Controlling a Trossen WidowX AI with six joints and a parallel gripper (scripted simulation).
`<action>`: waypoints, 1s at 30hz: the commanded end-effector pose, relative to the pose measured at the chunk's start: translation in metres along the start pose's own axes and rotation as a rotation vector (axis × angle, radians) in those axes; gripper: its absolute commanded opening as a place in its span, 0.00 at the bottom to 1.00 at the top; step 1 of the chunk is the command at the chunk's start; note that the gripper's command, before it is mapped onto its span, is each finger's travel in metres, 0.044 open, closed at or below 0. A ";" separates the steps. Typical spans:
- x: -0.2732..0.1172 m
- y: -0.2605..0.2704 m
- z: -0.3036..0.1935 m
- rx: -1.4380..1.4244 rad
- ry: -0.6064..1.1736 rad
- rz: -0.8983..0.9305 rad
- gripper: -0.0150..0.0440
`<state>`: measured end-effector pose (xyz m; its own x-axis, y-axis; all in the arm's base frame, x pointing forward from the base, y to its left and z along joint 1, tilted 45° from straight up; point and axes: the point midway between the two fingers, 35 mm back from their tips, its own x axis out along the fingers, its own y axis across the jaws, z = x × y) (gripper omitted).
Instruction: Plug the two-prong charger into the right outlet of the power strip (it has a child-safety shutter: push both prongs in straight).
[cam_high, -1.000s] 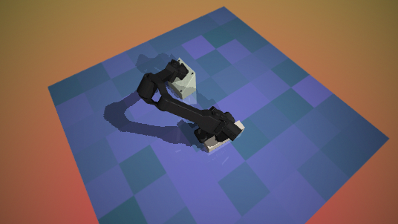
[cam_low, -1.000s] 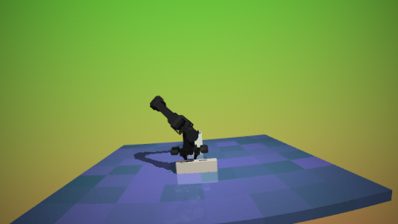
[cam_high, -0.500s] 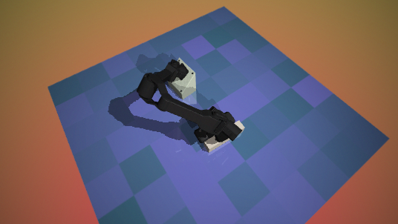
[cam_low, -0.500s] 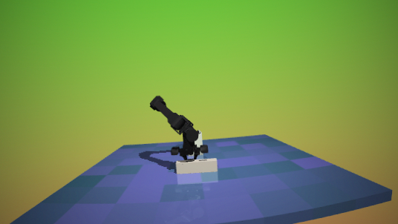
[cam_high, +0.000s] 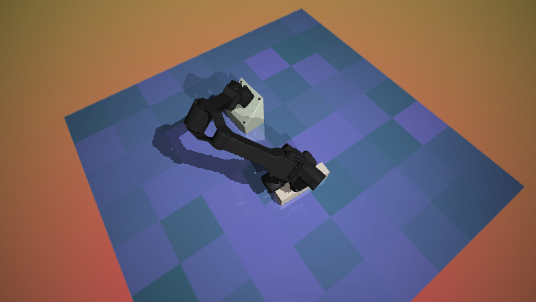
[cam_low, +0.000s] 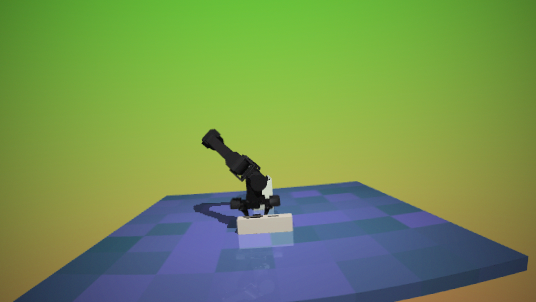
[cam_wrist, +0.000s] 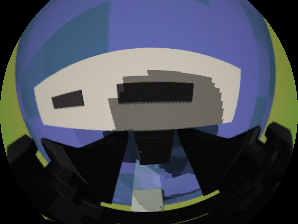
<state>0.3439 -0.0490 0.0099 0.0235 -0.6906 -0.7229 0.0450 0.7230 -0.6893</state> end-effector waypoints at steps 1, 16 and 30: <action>0.000 0.000 0.000 0.001 -0.002 -0.001 0.92; 0.000 0.000 -0.003 0.005 -0.007 -0.001 1.00; 0.001 0.000 -0.007 0.010 -0.014 -0.001 1.00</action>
<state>0.3378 -0.0490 0.0074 0.0304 -0.6899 -0.7232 0.0475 0.7237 -0.6884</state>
